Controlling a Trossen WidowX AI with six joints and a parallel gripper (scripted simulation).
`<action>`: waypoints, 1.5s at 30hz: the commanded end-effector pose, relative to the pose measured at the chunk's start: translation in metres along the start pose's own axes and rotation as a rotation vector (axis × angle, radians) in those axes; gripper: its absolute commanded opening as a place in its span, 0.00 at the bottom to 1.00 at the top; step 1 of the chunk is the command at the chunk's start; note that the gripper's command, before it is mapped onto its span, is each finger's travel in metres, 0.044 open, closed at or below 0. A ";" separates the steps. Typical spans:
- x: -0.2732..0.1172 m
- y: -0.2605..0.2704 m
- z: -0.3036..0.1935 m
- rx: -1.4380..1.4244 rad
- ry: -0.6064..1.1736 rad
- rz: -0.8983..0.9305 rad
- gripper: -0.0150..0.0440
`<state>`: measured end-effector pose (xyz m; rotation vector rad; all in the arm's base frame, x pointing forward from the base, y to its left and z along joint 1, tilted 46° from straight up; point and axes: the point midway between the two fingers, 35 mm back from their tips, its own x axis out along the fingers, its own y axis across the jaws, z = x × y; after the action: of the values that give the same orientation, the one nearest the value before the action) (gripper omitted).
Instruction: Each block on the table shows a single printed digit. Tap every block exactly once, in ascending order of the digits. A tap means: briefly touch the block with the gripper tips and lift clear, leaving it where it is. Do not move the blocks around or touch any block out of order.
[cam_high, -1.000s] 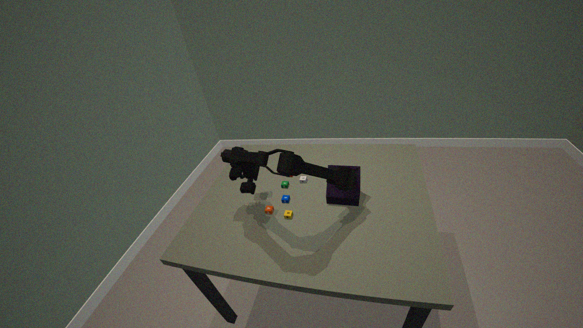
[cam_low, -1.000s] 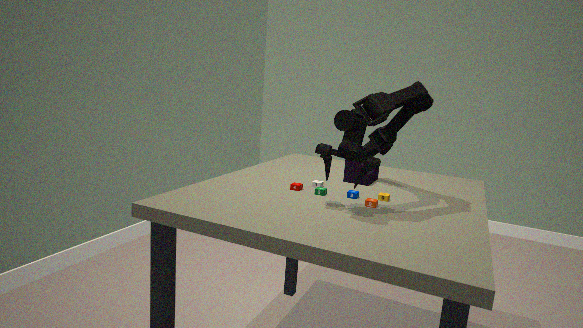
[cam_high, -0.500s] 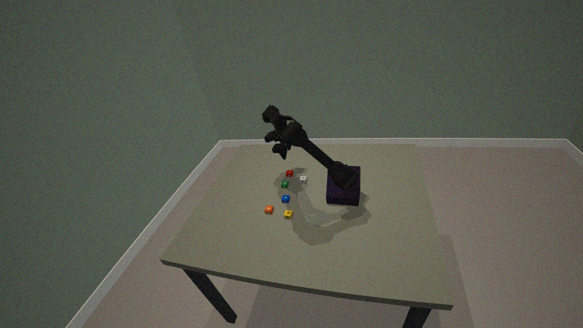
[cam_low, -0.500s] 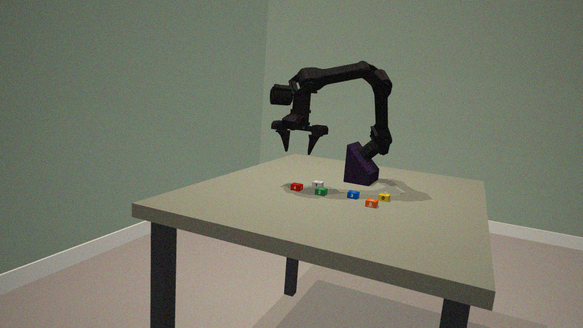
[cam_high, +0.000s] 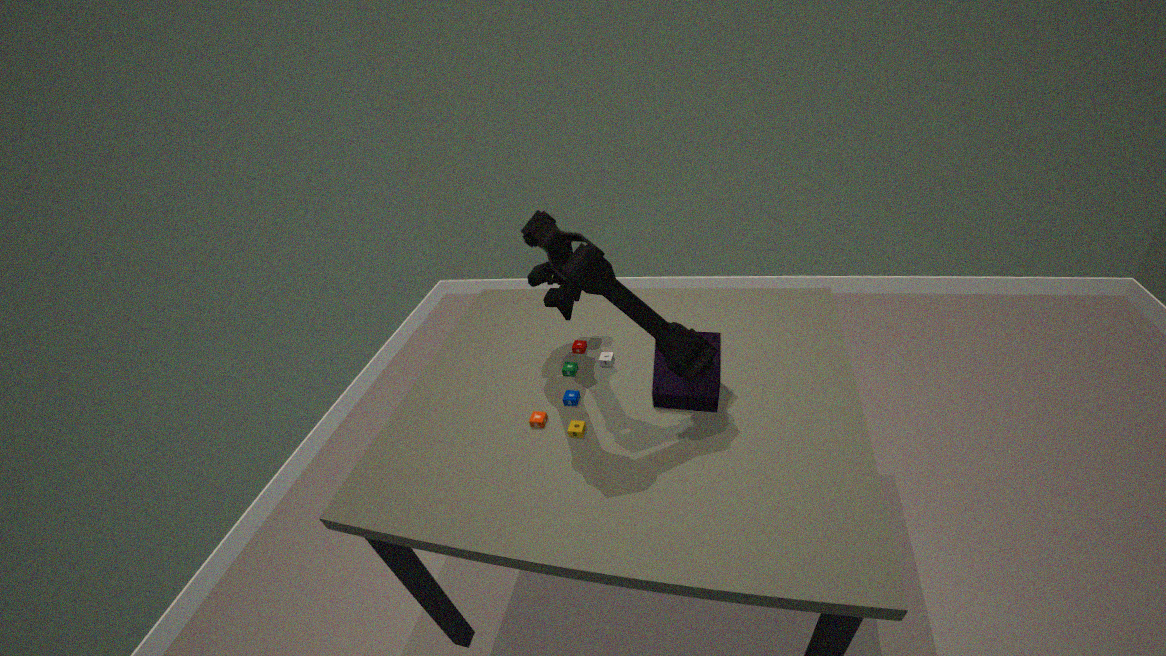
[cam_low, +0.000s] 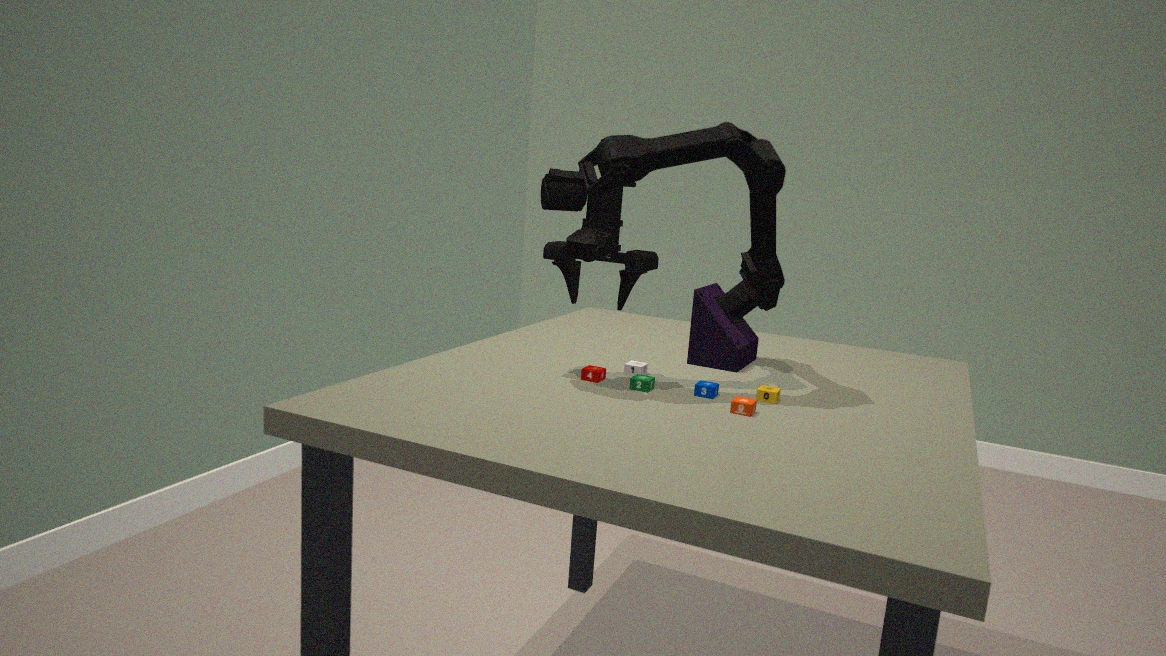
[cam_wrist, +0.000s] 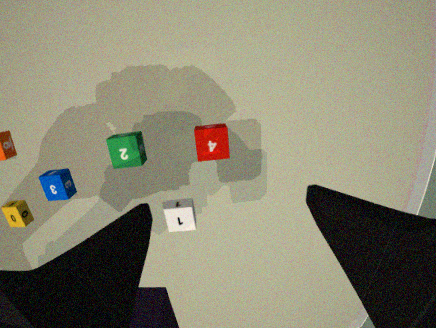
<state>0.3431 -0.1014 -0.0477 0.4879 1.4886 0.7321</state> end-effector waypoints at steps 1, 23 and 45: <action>0.000 0.000 0.000 -0.002 0.001 0.002 0.93; 0.001 0.057 -0.076 0.002 0.005 0.005 0.93; 0.000 0.194 -0.026 0.002 0.004 0.013 0.93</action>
<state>0.2924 0.0200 0.0743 0.4759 1.4864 0.7526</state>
